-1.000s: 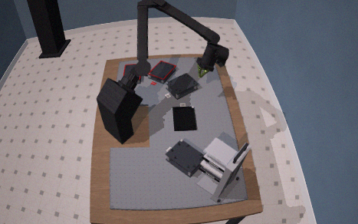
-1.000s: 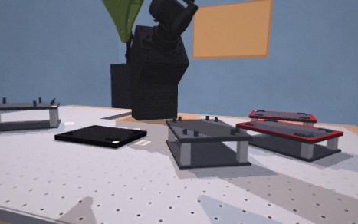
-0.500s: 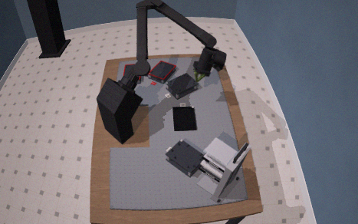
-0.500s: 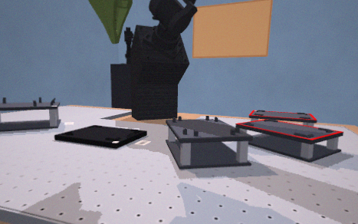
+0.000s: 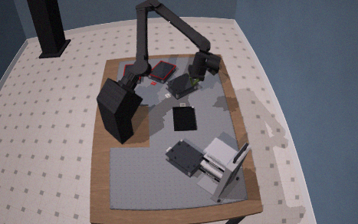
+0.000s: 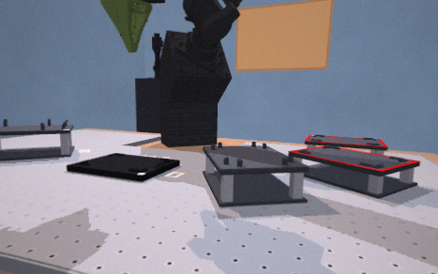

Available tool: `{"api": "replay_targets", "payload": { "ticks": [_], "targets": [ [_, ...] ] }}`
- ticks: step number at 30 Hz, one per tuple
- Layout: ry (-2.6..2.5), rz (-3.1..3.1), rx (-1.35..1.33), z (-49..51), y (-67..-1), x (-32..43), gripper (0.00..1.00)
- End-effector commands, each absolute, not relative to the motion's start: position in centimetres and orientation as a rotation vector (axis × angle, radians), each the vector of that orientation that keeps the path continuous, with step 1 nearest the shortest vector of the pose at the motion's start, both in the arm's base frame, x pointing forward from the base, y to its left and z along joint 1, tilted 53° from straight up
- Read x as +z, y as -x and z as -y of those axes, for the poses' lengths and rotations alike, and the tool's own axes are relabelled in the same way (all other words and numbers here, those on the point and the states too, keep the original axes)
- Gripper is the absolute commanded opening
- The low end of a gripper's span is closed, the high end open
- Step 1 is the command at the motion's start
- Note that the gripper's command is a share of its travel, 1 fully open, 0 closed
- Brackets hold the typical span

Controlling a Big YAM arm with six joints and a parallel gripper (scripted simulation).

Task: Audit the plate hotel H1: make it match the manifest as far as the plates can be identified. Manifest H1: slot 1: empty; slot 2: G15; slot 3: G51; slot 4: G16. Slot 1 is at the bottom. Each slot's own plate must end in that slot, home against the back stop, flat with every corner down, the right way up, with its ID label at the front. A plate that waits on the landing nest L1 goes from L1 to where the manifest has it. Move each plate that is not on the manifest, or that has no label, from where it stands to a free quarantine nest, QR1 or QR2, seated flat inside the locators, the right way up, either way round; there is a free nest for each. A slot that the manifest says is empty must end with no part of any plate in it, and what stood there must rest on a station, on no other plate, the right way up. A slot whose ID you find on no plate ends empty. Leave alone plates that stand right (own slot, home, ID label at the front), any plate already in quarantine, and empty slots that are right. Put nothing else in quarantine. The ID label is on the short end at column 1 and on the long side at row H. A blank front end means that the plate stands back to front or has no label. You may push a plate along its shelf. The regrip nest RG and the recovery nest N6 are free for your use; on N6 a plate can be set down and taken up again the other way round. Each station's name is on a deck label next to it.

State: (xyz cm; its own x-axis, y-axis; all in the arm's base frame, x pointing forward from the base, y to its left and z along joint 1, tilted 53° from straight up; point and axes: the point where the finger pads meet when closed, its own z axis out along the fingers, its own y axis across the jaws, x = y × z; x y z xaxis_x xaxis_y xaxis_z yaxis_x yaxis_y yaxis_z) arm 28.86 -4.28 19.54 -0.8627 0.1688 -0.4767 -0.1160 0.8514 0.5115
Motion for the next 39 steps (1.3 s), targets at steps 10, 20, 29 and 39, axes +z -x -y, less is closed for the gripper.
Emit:
{"api": "replay_targets", "payload": {
  "ticks": [10, 20, 29, 39],
  "targets": [
    [-0.086, -2.406, 0.765, 6.2, -26.7, 17.2, 0.00],
    [-0.110, -2.319, 0.748, 8.2, -25.7, 17.8, 0.00],
    [-0.098, -2.316, 0.722, 10.4, -24.9, 17.4, 0.00],
    [-0.099, -2.319, 0.718, 12.9, -25.5, 16.1, 0.00]
  ]
}}
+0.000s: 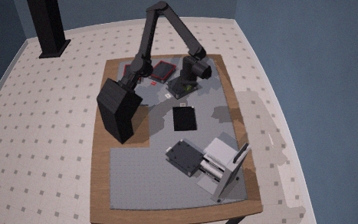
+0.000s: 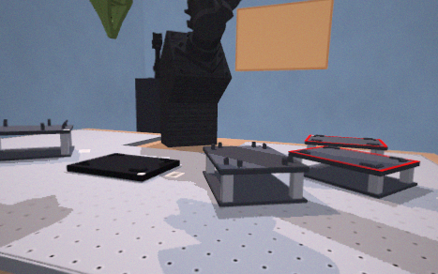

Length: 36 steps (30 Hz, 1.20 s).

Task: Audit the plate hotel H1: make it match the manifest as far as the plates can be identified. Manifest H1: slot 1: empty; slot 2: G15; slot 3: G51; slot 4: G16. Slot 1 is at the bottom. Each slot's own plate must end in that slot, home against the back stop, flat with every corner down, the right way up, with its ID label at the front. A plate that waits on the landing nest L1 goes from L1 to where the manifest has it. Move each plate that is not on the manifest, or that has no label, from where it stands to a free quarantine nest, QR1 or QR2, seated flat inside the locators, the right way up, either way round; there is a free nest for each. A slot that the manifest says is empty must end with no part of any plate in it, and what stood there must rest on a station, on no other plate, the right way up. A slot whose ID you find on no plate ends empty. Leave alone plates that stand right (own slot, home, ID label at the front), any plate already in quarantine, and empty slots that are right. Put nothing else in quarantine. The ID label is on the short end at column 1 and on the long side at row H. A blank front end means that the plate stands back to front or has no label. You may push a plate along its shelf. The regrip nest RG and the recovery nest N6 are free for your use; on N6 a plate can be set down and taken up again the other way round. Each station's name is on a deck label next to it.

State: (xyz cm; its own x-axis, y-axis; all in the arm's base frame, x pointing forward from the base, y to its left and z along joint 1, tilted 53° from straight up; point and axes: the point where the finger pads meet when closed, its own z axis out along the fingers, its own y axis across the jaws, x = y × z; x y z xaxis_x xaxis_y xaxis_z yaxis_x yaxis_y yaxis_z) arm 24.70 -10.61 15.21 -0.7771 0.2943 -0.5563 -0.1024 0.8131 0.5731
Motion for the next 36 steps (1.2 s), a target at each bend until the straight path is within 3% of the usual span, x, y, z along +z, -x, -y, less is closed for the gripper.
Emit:
{"api": "replay_targets", "payload": {
  "ticks": [1, 36],
  "targets": [
    [-0.099, -2.319, 0.717, 13.2, -25.6, 16.0, 0.00],
    [-0.620, -2.082, 0.678, 19.1, -26.6, 10.5, 0.00]
  ]
}}
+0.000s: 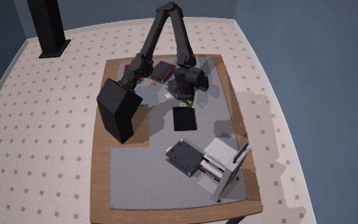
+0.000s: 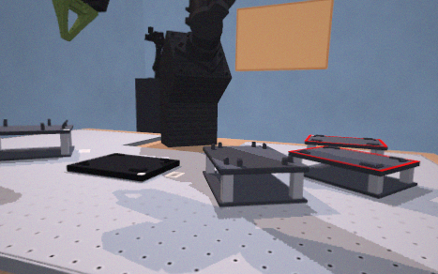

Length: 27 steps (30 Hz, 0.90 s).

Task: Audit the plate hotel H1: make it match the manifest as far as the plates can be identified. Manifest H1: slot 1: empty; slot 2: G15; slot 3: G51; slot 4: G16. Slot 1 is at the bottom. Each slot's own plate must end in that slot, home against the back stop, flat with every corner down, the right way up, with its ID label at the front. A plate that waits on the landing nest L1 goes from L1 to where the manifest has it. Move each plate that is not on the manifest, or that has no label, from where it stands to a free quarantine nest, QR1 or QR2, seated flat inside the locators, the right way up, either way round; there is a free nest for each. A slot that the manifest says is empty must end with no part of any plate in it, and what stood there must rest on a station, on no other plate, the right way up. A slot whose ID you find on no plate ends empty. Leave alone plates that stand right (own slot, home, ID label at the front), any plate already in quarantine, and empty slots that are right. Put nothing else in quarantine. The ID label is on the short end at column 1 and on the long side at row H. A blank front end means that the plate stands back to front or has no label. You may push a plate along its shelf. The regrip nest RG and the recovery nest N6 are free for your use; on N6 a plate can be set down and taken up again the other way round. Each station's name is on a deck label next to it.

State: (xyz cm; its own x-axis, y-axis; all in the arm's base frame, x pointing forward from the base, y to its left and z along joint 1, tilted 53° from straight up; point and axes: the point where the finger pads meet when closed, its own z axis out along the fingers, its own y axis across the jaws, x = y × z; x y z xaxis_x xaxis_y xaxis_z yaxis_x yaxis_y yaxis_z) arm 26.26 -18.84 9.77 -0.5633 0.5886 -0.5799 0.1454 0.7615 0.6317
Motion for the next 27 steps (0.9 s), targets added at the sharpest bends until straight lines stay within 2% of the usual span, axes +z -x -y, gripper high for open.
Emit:
{"api": "replay_targets", "payload": {
  "ticks": [1, 27],
  "targets": [
    [-0.638, -2.073, 0.673, 19.16, -26.57, 10.49, 0.00],
    [-1.004, -1.819, 0.593, 19.27, -26.50, 10.62, 0.00]
  ]
}}
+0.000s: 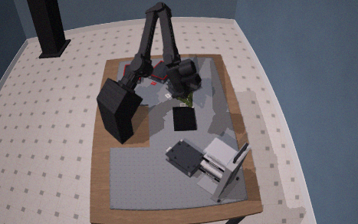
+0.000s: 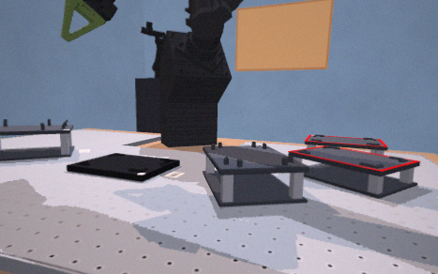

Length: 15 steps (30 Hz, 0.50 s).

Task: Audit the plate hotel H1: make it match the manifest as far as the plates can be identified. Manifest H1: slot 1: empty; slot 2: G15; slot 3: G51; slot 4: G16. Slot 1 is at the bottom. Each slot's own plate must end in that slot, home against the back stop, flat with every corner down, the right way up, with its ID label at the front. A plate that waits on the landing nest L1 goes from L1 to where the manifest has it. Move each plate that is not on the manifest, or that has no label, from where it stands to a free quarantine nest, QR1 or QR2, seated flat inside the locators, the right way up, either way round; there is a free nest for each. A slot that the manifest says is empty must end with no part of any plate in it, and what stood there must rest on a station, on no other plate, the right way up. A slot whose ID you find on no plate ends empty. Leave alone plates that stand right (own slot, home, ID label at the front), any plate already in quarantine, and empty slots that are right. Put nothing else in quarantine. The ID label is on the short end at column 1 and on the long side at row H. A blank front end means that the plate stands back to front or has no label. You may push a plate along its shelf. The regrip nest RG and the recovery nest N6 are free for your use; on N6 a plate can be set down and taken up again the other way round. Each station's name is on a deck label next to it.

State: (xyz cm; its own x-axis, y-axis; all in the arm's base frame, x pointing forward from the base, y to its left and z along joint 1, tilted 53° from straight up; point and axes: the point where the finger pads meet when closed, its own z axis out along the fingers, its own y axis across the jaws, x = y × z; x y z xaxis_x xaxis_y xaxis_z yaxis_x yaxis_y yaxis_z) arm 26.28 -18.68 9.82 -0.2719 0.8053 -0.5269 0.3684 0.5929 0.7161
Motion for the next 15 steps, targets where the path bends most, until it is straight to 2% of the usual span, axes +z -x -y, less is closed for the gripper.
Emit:
{"api": "replay_targets", "payload": {
  "ticks": [1, 15],
  "targets": [
    [-1.013, -1.811, 0.594, 19.05, -26.65, 10.63, 0.00],
    [-1.208, -1.641, 0.545, 19.01, -26.65, 10.71, 0.00]
  ]
}}
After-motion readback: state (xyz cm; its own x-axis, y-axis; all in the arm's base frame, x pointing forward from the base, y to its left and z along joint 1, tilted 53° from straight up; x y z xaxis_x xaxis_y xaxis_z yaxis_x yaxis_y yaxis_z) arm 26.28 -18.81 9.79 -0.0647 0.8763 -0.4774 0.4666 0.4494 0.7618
